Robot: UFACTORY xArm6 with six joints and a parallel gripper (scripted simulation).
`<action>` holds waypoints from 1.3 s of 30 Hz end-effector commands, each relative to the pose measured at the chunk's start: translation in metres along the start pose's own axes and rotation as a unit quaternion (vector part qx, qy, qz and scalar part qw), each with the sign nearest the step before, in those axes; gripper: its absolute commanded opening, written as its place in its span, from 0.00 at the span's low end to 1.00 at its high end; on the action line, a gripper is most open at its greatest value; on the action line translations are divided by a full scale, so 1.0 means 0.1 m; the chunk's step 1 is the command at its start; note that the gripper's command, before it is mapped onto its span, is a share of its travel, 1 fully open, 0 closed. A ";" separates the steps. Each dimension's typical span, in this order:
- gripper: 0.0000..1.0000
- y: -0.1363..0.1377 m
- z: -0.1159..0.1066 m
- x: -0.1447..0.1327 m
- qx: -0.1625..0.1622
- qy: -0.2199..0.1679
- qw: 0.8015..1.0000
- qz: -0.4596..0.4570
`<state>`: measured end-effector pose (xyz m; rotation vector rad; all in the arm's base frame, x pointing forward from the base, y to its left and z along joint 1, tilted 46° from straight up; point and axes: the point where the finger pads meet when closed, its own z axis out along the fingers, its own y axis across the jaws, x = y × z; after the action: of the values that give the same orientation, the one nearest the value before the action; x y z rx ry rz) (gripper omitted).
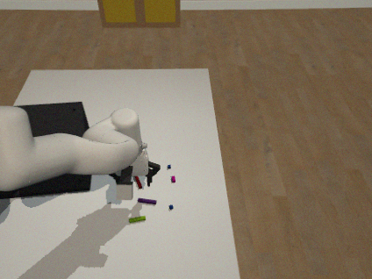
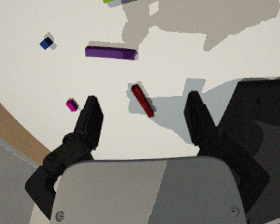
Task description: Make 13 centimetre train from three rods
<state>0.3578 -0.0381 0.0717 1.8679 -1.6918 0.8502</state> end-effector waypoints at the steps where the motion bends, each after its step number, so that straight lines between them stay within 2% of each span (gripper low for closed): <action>1: 1.00 -0.01 -0.01 0.00 0.001 0.000 1.000 0.000; 39: 1.00 -0.01 -0.01 0.01 0.001 0.000 1.000 -0.014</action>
<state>0.3578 -0.0382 0.0718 1.8720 -1.6854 0.8479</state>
